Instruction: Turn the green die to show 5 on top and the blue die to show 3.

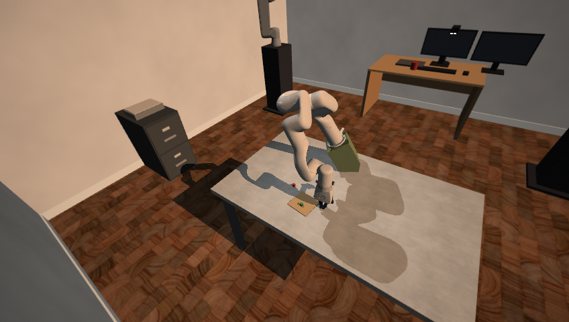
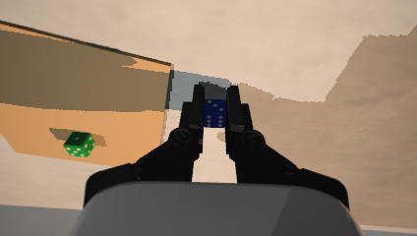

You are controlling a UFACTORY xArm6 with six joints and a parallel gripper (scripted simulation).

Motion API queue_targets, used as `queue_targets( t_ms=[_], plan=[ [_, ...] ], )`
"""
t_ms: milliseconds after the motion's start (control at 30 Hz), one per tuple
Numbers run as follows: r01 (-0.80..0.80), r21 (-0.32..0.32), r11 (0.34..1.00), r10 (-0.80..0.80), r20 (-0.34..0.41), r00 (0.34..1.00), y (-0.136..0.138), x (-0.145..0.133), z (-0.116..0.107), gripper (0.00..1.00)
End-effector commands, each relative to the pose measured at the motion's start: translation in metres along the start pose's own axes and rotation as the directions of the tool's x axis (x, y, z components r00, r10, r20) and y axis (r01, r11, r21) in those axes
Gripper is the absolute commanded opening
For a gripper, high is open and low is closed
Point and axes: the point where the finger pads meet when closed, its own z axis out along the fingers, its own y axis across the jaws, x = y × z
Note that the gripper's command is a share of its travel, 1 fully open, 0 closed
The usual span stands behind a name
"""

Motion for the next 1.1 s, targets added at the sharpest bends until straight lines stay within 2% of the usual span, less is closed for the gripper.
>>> queue_targets(
  t_ms=[0,233,300,500,633,1067],
  plan=[
    [0.0,-0.001,1.0,0.0,0.003,1.0,0.0,-0.001,-0.011,0.11],
    [0.0,-0.001,1.0,0.0,0.003,1.0,0.0,-0.001,-0.06,0.11],
    [0.0,-0.001,1.0,0.0,0.003,1.0,0.0,-0.001,-0.06,0.11],
    [0.0,-0.001,1.0,0.0,0.003,1.0,0.0,-0.001,-0.094,0.11],
    [0.0,-0.001,1.0,0.0,0.003,1.0,0.0,-0.001,-0.1,0.11],
    [0.004,-0.001,1.0,-0.004,0.003,1.0,0.0,-0.001,-0.1,0.11]
  ],
)
